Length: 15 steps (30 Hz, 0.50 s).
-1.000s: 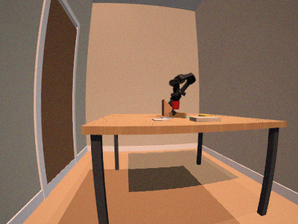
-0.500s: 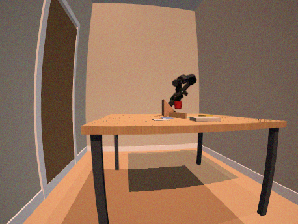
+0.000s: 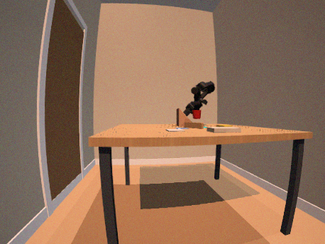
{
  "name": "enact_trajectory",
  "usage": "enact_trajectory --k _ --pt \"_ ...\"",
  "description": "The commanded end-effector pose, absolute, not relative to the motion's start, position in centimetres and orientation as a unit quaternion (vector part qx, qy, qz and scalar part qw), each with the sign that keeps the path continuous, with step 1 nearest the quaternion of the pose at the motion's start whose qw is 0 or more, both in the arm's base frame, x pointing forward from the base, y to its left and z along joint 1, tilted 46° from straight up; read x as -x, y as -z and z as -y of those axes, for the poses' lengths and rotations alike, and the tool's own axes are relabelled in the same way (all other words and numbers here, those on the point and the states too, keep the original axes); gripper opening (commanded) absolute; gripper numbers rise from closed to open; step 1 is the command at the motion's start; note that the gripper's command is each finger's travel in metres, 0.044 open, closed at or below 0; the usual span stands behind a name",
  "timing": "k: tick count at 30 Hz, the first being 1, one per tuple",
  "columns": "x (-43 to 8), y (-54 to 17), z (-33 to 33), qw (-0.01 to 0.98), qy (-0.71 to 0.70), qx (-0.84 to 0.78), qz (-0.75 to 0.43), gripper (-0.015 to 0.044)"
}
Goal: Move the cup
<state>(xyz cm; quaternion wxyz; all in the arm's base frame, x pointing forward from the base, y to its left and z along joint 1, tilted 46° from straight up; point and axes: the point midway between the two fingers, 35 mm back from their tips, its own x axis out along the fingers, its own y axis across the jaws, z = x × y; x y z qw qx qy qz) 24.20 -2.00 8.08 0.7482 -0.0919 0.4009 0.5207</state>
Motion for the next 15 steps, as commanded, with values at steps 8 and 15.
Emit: enact_trajectory --k 8,15 --pt "-23.3 -9.6 0.4 0.748 -0.521 0.090 -0.400 0.0000" --pt "-22.8 -10.4 -0.5 0.748 -0.521 0.090 -0.400 0.0000"
